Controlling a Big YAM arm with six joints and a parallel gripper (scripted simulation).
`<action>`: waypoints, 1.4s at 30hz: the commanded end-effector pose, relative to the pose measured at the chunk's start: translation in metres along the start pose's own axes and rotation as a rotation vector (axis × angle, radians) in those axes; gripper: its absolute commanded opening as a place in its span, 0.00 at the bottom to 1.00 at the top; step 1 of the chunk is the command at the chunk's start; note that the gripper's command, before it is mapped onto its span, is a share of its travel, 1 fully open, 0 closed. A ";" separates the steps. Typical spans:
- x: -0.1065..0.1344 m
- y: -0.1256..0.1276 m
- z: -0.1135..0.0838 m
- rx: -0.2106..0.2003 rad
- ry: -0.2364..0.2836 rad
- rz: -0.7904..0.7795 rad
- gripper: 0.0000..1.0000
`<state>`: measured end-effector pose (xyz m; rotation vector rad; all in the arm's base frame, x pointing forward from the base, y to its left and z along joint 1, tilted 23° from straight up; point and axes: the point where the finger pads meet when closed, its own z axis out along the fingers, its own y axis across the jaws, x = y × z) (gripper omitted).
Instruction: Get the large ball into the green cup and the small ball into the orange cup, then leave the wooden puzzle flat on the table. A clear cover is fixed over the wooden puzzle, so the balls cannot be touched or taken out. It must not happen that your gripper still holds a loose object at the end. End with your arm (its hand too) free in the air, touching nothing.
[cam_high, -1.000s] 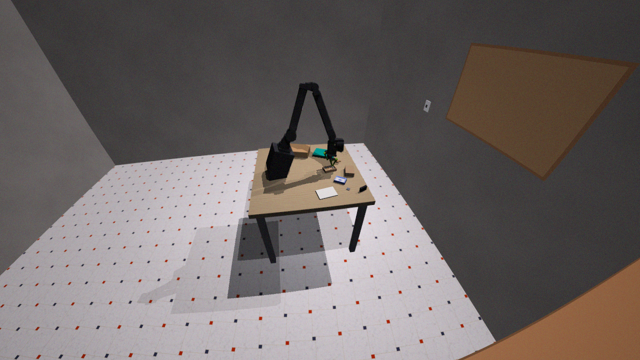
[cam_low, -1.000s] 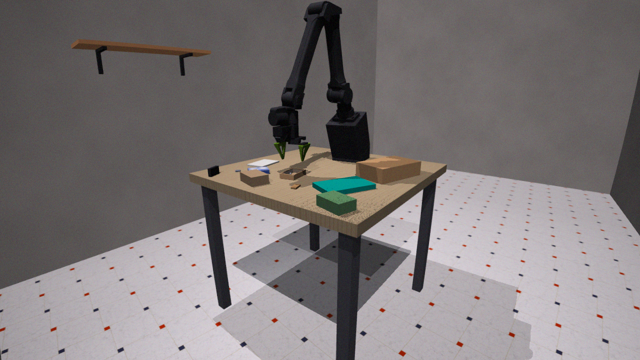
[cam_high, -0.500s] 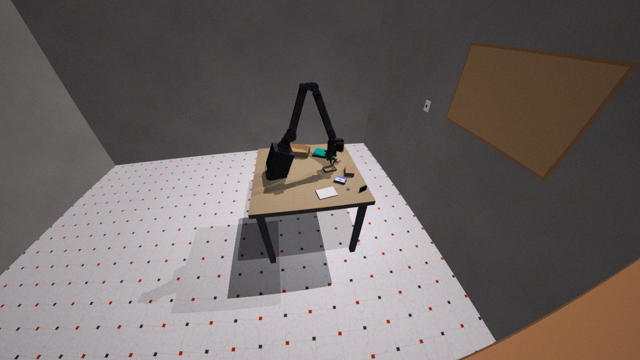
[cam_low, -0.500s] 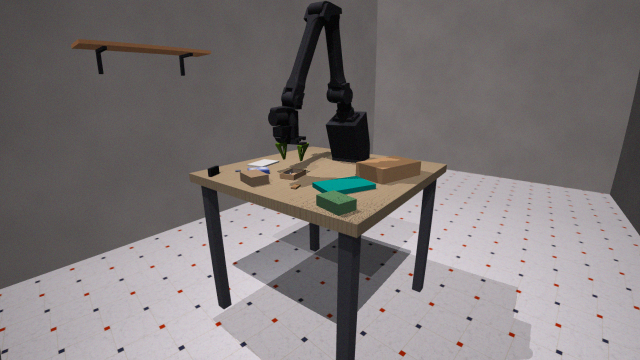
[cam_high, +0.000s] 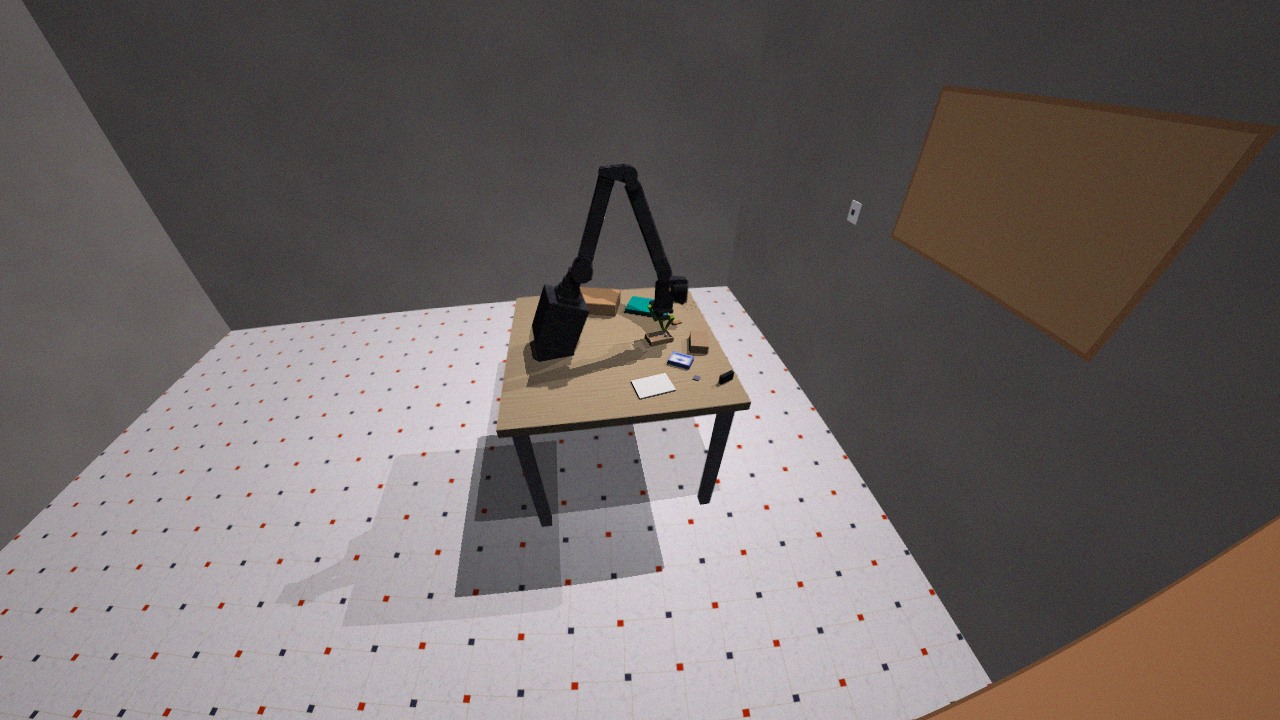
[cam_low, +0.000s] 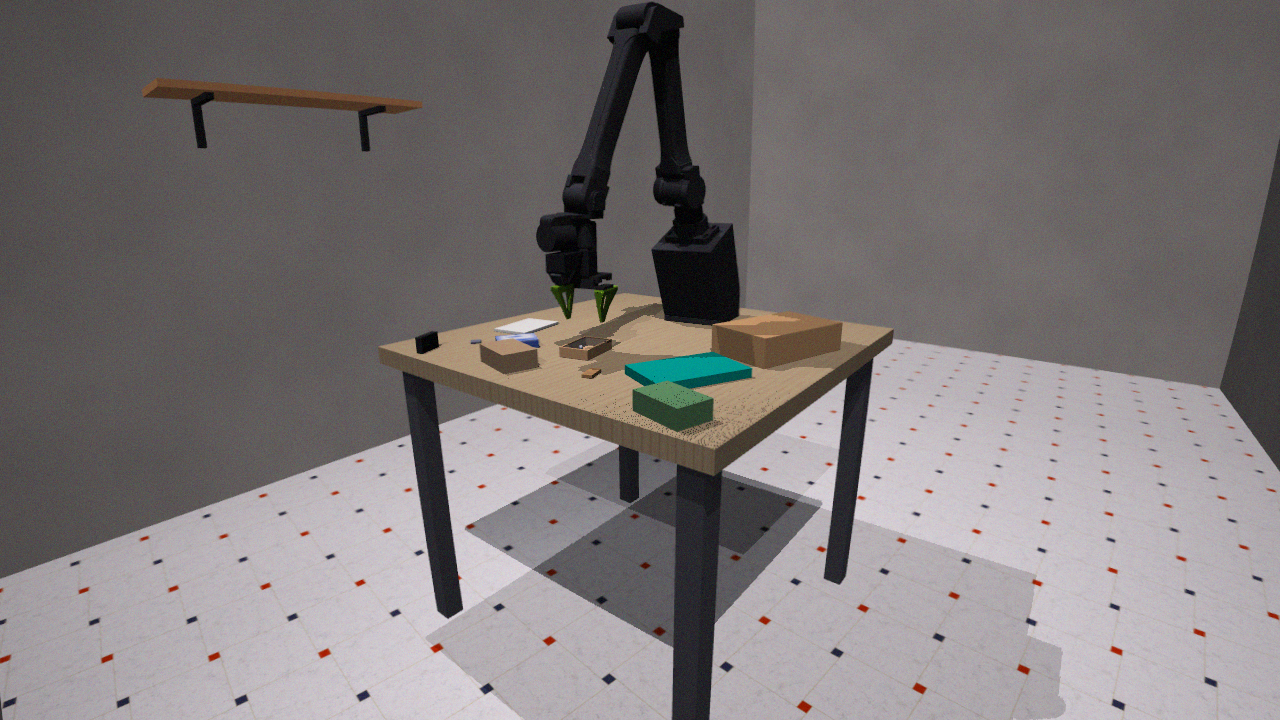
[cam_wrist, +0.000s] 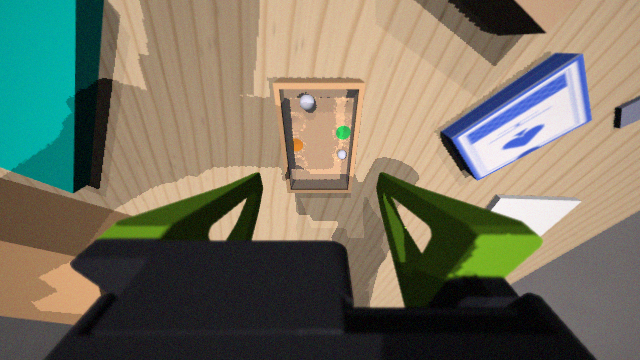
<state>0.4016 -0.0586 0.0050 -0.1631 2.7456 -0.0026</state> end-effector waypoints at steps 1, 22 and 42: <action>-0.010 0.000 -0.011 0.006 -0.035 -0.016 0.86; -0.011 -0.001 -0.011 0.007 -0.037 -0.016 0.86; -0.007 0.001 0.004 0.000 -0.018 -0.014 0.86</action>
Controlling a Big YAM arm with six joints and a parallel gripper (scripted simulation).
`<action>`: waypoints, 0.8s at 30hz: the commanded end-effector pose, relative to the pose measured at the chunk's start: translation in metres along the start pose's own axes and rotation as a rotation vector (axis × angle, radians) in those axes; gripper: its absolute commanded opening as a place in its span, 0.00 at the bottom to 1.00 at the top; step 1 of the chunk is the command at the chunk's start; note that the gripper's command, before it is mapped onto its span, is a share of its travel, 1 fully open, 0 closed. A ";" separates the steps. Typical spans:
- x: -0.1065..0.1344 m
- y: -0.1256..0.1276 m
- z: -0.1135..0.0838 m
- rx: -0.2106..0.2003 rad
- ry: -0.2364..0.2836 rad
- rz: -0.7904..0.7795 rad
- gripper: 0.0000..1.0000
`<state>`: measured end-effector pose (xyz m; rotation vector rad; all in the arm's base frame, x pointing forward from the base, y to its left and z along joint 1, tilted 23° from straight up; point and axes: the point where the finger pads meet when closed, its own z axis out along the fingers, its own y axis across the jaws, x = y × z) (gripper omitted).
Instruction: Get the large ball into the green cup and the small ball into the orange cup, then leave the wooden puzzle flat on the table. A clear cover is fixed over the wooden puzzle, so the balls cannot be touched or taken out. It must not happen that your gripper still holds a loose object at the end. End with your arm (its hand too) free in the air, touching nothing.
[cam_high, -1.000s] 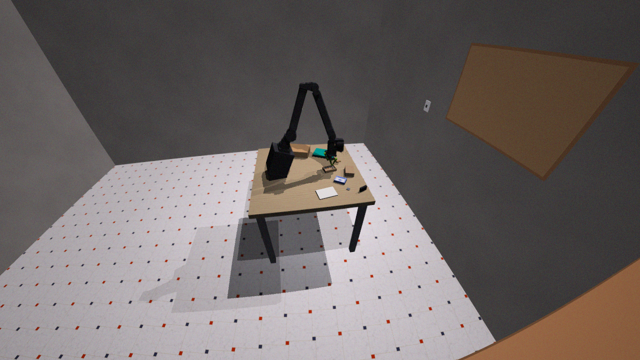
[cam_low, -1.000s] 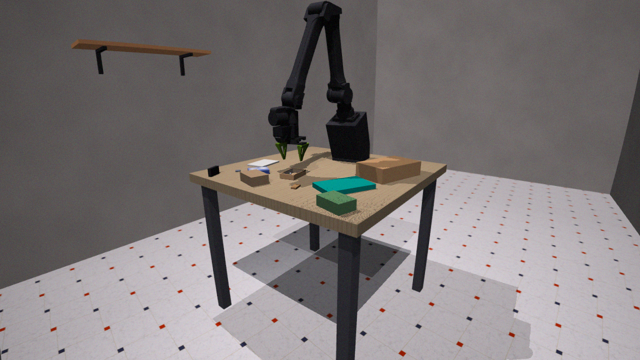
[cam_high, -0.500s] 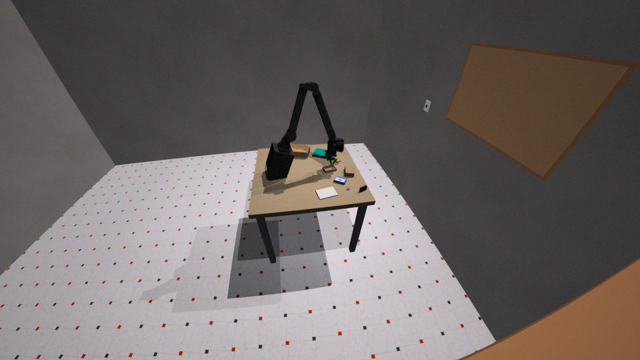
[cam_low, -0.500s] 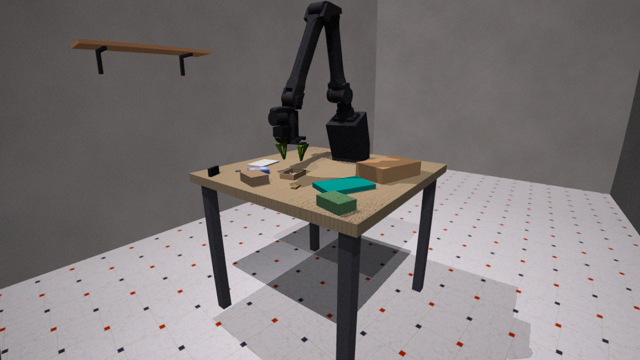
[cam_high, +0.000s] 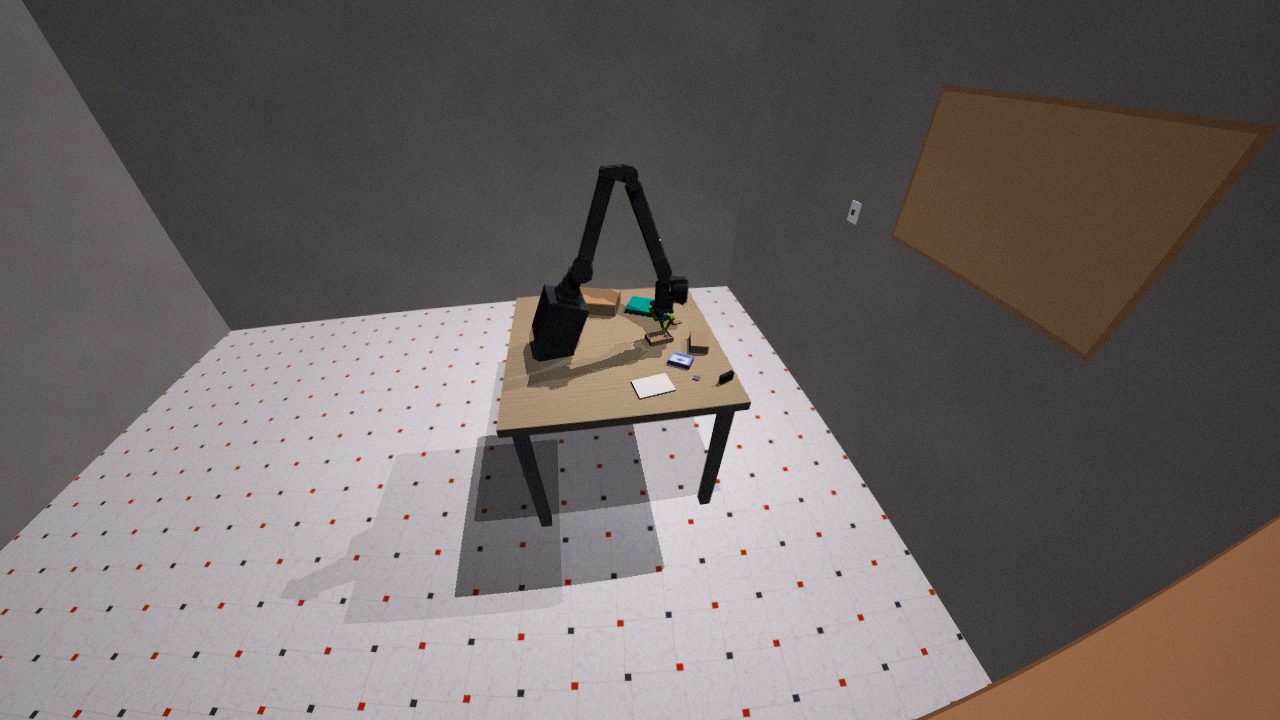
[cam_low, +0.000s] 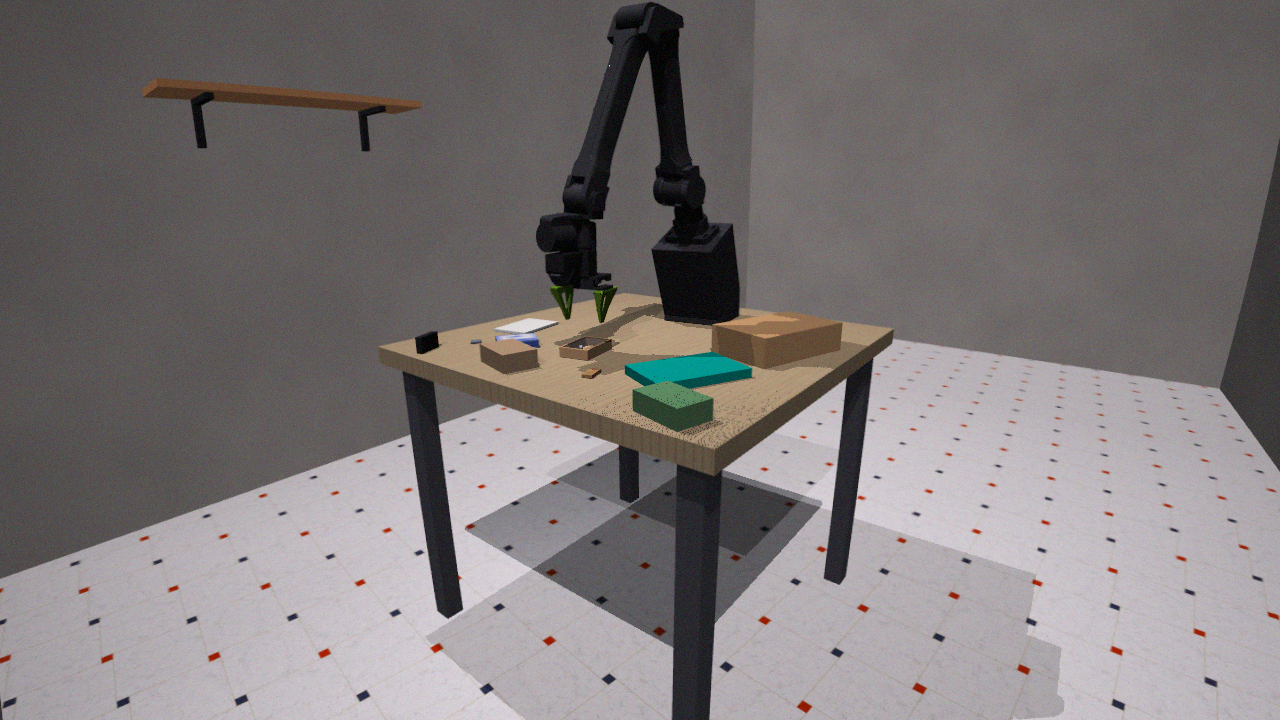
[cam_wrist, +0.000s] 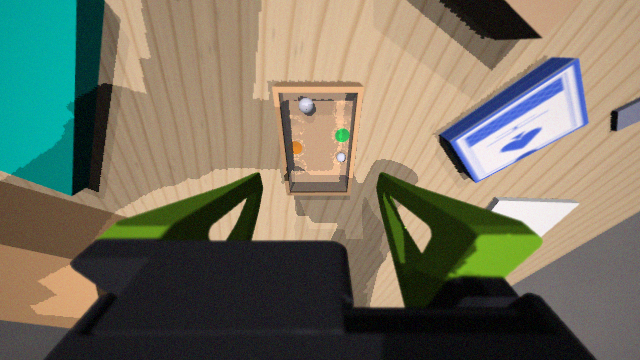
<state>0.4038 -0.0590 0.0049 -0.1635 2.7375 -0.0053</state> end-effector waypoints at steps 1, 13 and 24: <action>-0.005 0.002 0.004 -0.002 -0.011 -0.013 0.86; -0.014 0.001 0.018 0.001 -0.025 -0.006 0.86; -0.014 0.001 0.037 0.002 -0.024 -0.007 0.86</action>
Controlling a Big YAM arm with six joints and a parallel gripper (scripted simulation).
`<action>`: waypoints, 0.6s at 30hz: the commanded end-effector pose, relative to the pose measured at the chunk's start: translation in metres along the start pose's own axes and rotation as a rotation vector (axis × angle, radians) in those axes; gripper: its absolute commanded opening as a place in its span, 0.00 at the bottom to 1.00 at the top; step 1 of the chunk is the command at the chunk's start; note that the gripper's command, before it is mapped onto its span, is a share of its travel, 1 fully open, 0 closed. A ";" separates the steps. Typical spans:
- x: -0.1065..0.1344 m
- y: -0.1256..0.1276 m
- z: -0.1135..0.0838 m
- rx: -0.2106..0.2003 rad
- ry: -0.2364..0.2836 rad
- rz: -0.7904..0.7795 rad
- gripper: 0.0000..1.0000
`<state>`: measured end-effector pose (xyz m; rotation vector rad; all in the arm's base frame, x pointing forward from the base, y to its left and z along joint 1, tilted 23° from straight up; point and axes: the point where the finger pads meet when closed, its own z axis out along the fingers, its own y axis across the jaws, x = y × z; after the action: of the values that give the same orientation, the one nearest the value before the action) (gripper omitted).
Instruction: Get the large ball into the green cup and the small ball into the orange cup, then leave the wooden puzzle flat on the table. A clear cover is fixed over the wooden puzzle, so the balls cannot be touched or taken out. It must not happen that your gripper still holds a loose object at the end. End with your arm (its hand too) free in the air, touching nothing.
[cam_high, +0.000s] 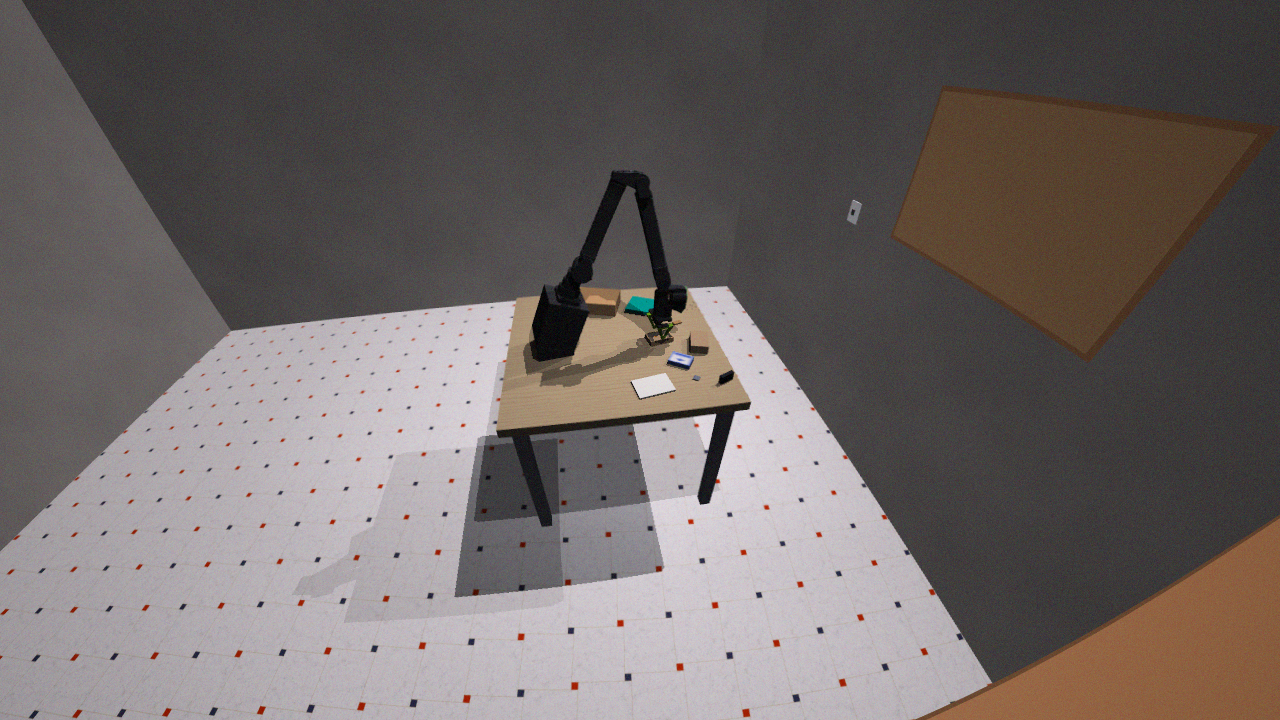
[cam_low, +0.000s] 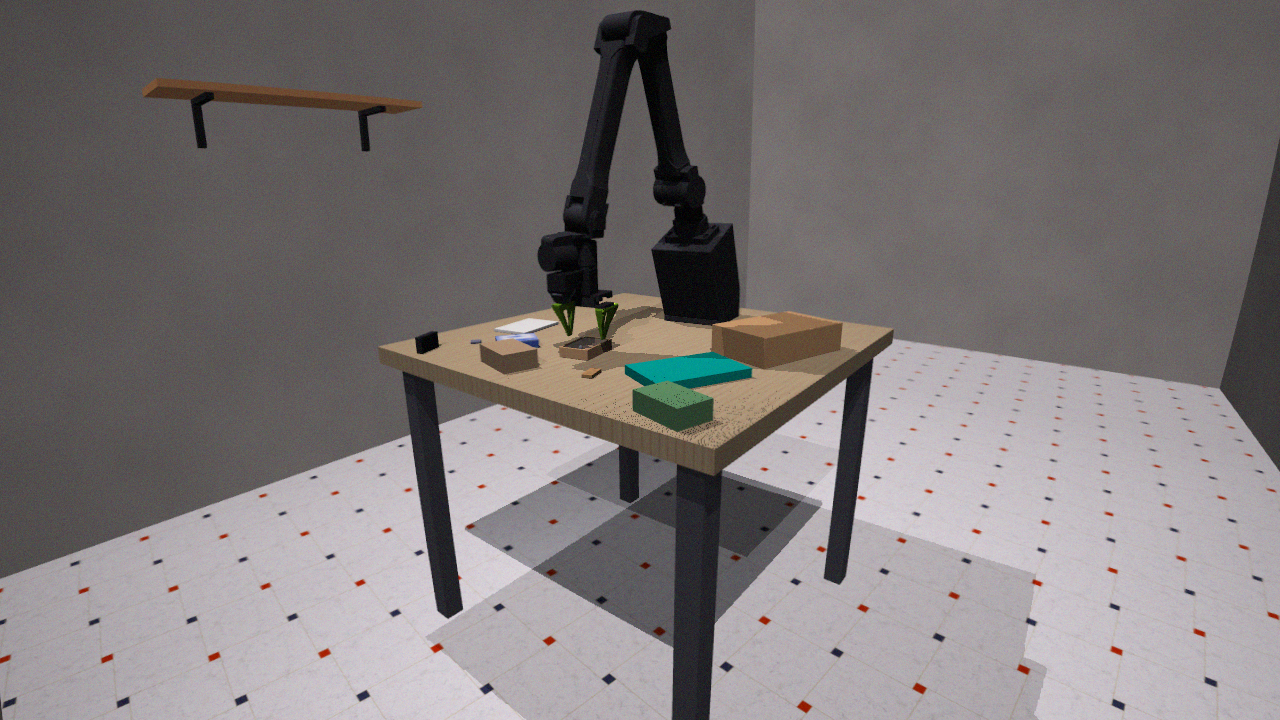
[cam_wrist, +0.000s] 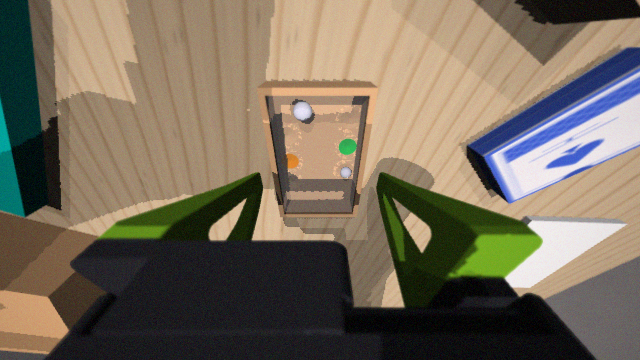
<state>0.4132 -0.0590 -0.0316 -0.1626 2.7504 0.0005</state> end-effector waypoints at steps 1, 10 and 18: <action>-0.020 0.002 0.002 0.007 -0.037 -0.008 0.86; -0.018 0.002 0.019 0.006 -0.034 -0.007 0.86; -0.021 0.002 0.023 0.008 -0.044 -0.009 0.86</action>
<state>0.4233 -0.0585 -0.0548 -0.1632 2.7480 -0.0005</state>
